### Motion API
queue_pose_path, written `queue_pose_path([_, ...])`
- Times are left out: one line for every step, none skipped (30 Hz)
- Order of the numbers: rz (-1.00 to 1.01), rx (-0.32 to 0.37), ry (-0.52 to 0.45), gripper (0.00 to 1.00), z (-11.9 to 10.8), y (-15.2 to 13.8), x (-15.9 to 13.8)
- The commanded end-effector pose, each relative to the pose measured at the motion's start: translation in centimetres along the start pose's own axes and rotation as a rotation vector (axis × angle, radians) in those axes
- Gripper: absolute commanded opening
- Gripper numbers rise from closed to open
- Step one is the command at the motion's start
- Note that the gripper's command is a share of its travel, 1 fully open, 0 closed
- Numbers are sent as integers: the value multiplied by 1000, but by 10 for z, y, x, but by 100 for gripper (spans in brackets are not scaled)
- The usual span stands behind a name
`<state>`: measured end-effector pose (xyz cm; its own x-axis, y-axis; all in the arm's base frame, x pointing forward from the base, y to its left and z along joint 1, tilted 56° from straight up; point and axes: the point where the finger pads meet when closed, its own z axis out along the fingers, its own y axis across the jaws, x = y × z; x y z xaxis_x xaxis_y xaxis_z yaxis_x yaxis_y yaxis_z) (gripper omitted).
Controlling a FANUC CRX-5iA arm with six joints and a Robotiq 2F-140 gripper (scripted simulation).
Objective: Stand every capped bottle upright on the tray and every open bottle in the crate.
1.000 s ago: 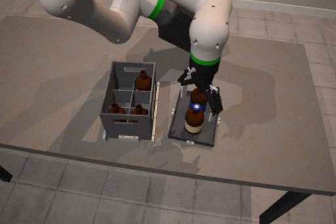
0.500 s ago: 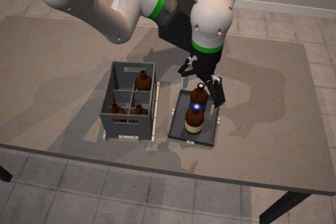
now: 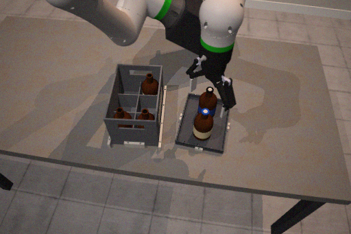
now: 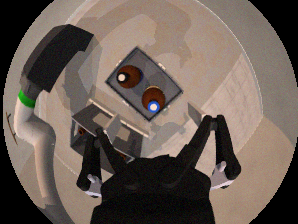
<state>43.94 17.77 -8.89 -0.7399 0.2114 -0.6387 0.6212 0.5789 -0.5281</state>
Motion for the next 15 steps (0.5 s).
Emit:
queue_pose_path([0, 0, 0, 100, -2, 0, 0])
queue_pose_path([0, 0, 0, 100, -2, 0, 0])
queue_pose_path([0, 0, 0, 100, -2, 0, 0])
queue_pose_path([0, 0, 0, 100, -5, 0, 0])
queue_pose_path([0, 0, 0, 100, -8, 0, 0])
queue_pose_path([0, 0, 0, 100, -12, 0, 0])
queue_pose_path([0, 0, 0, 100, -15, 0, 0])
queue_pose_path([0, 0, 0, 100, -18, 0, 0])
queue_pose_path([0, 0, 0, 100, -22, 0, 0])
queue_pose_path([0, 0, 0, 100, -25, 0, 0])
queue_pose_path([0, 0, 0, 100, -28, 0, 0])
queue_pose_path([0, 0, 0, 100, -32, 0, 0])
queue_pose_path([0, 0, 0, 100, -35, 0, 0])
queue_pose_path([0, 0, 0, 100, -38, 0, 0])
queue_pose_path([0, 0, 0, 100, -42, 0, 0])
